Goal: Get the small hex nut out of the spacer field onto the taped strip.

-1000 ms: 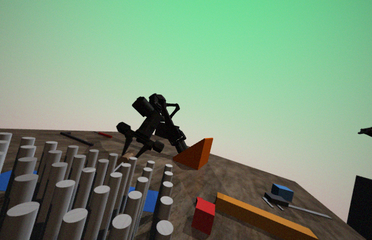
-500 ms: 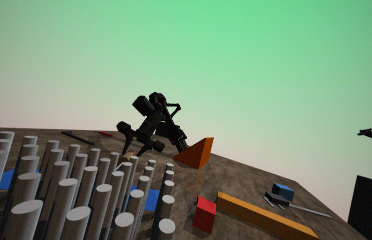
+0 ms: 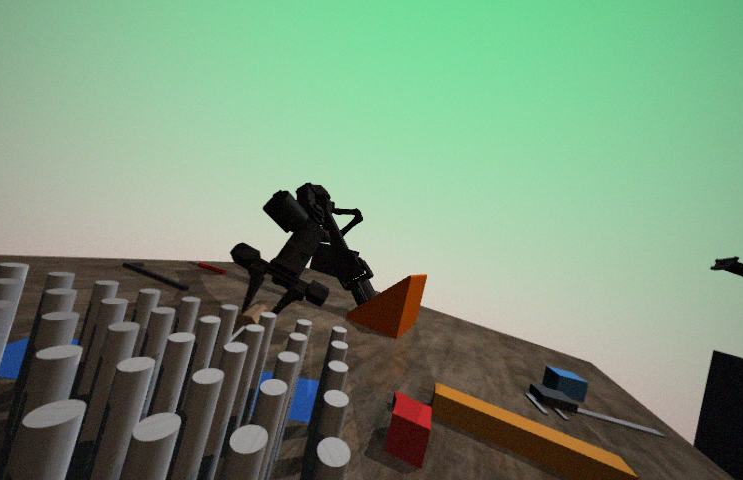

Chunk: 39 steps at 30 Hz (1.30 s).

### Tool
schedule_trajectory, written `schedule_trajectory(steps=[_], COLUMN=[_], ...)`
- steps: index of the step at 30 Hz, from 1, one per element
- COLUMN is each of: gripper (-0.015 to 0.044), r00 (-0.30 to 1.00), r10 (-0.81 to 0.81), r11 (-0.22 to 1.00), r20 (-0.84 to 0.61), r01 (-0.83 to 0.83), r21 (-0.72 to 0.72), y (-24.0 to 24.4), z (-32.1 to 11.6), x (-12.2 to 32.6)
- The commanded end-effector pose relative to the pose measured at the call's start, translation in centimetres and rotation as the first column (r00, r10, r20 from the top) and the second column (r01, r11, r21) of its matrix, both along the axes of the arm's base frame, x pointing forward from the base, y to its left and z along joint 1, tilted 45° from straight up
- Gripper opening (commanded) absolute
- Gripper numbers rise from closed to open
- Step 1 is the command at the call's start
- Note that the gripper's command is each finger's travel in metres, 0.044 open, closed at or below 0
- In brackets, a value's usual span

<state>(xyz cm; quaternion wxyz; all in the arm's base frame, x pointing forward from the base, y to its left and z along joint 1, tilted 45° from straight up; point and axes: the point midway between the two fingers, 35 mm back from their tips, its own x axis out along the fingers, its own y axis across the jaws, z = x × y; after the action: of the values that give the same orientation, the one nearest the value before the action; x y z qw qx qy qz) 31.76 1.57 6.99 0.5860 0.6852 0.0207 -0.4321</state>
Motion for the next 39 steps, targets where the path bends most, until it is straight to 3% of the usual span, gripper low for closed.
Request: schedule_trajectory(steps=[1, 39], gripper=[0.0, 0.0], r00=[1.0, 1.0], r10=[-0.002, -0.002], r11=[1.0, 1.0], r20=[0.015, 0.016], r01=[0.002, 0.002], r21=[0.007, 0.009], y=[0.3, 1.3], z=[0.2, -0.5], x=[0.5, 2.1])
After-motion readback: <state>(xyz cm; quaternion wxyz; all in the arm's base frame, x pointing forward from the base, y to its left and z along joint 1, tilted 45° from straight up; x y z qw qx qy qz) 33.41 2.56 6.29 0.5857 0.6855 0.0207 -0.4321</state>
